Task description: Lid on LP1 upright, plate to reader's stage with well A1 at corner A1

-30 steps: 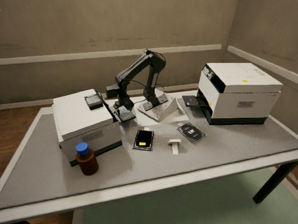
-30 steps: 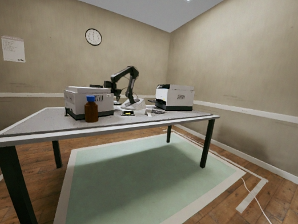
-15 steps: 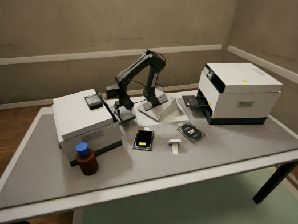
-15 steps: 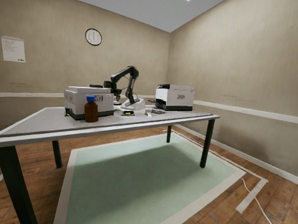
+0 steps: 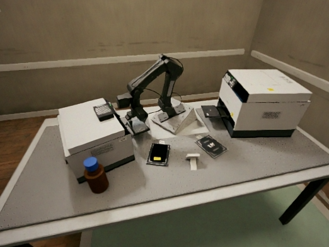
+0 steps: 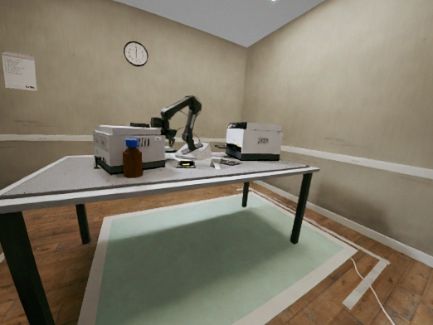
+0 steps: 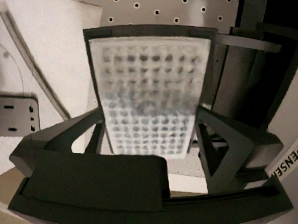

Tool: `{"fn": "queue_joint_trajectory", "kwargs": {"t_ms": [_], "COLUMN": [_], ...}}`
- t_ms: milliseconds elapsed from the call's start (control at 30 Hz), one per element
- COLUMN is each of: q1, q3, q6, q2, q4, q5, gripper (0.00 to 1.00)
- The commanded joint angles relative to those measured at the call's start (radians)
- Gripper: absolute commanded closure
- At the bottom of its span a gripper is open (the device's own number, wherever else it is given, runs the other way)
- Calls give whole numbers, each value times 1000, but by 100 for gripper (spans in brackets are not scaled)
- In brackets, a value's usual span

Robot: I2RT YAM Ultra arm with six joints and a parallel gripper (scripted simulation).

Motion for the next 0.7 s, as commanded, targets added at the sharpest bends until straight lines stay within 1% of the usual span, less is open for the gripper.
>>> {"fn": "queue_joint_trajectory", "kwargs": {"t_ms": [0,533,667], "q1": [-13,13,7], "q3": [45,53,53], "q6": [-6,13,16], "q2": [-32,-47,-54], "q4": [-26,-36,-37], "q5": [-8,4,5], "gripper": [14,14,14]}}
